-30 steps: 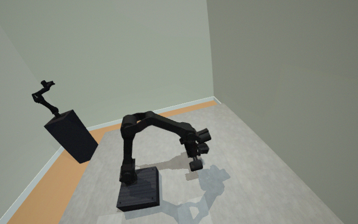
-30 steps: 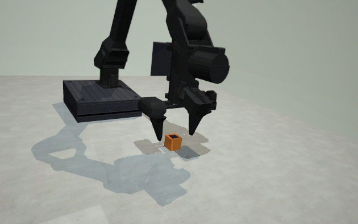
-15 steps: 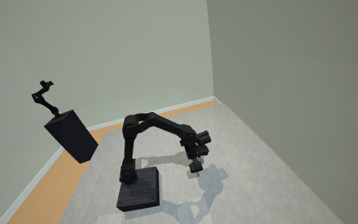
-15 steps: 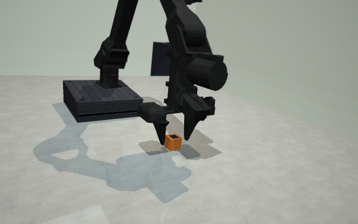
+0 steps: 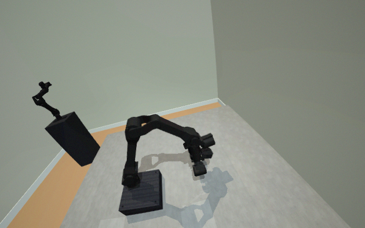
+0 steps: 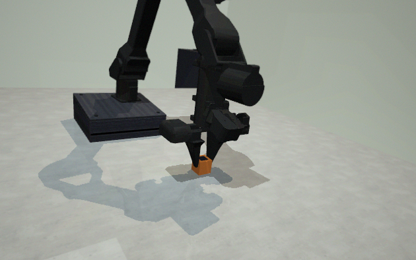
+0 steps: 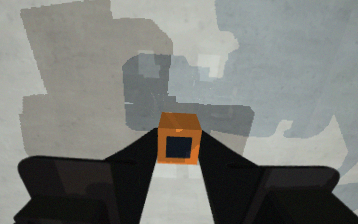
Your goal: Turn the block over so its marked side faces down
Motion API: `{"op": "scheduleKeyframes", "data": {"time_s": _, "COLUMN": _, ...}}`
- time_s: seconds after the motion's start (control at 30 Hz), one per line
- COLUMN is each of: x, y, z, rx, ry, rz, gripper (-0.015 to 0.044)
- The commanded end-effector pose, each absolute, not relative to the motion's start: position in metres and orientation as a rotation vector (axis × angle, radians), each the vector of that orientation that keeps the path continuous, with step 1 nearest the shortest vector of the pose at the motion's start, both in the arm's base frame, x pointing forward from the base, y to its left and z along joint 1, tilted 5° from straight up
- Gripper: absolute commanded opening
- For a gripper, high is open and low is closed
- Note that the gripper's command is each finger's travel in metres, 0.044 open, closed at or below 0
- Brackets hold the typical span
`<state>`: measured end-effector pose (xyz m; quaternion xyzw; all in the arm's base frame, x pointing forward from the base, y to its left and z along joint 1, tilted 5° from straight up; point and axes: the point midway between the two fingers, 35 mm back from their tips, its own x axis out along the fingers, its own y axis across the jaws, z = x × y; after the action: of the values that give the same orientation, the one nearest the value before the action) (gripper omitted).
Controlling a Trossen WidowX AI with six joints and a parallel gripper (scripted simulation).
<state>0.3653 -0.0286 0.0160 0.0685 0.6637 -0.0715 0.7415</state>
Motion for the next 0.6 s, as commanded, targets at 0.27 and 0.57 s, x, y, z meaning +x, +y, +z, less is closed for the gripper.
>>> {"op": "scheduleKeyframes", "data": {"time_s": 0.27, "x": 0.362, "y": -0.029, "z": 0.033, "rx": 0.145, "ry": 1.460, "rz": -0.159, "gripper": 0.0000}}
{"op": "scheduleKeyframes", "data": {"time_s": 0.57, "x": 0.361, "y": -0.029, "z": 0.043, "rx": 0.143, "ry": 1.449, "rz": -0.159, "gripper": 0.0000}}
